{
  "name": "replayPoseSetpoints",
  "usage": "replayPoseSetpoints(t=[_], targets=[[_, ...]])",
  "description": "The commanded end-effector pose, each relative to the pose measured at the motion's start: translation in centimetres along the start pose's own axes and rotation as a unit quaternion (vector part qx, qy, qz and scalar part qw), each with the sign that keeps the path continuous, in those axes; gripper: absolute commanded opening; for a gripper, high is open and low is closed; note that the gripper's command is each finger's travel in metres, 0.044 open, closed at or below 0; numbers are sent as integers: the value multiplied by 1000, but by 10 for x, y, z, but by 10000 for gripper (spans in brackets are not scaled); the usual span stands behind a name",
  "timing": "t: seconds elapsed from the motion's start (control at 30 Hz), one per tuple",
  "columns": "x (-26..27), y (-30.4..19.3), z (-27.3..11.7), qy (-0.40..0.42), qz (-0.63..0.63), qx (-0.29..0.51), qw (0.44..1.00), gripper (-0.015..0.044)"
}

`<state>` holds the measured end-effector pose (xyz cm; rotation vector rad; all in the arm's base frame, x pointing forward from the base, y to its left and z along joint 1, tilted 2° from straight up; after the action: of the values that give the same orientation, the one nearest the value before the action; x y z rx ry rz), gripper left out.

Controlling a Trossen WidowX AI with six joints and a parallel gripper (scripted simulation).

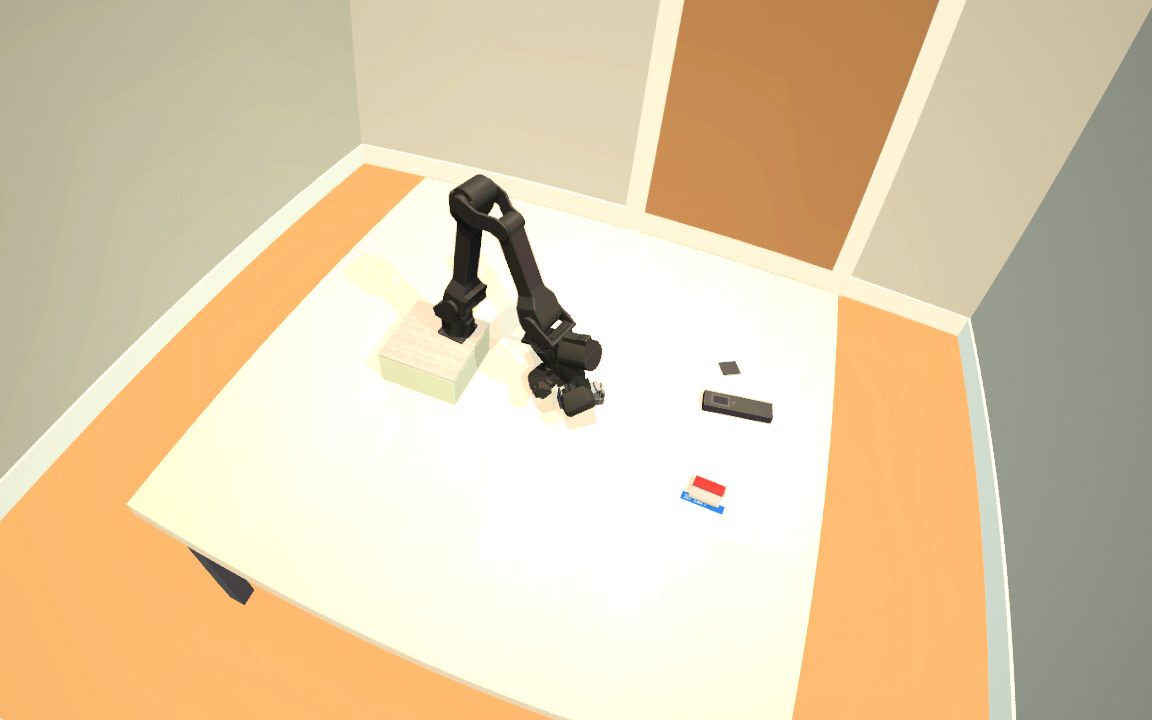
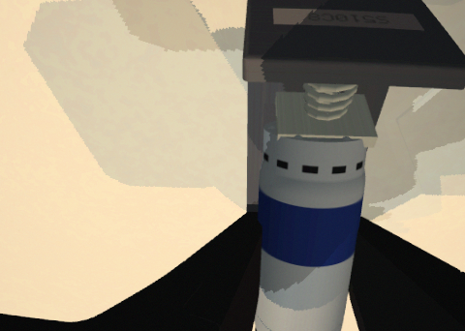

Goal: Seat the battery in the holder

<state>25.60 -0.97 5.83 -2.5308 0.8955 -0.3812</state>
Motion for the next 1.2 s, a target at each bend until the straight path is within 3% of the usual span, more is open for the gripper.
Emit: replayPoseSetpoints(t=[0.0, 0.53, 1.17], targets=[[-2, 6, -2, 0, -1, 1, 1000, 78], [-4, 14, -7, -2, -2, 0, 1000, 78], [3, -1, 2, -24, 0, -62, 998, 78]])
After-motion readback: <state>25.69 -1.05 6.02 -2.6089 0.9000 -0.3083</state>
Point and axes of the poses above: the point midway between the two fingers, 35 mm back from their tips, its own z axis out along the fingers, its own x axis across the jaws, y = z × x, the point moved 9 cm from there along -z, back along the fingers, and after that the axes turned 11 degrees about -z, right-handed, at the moved point
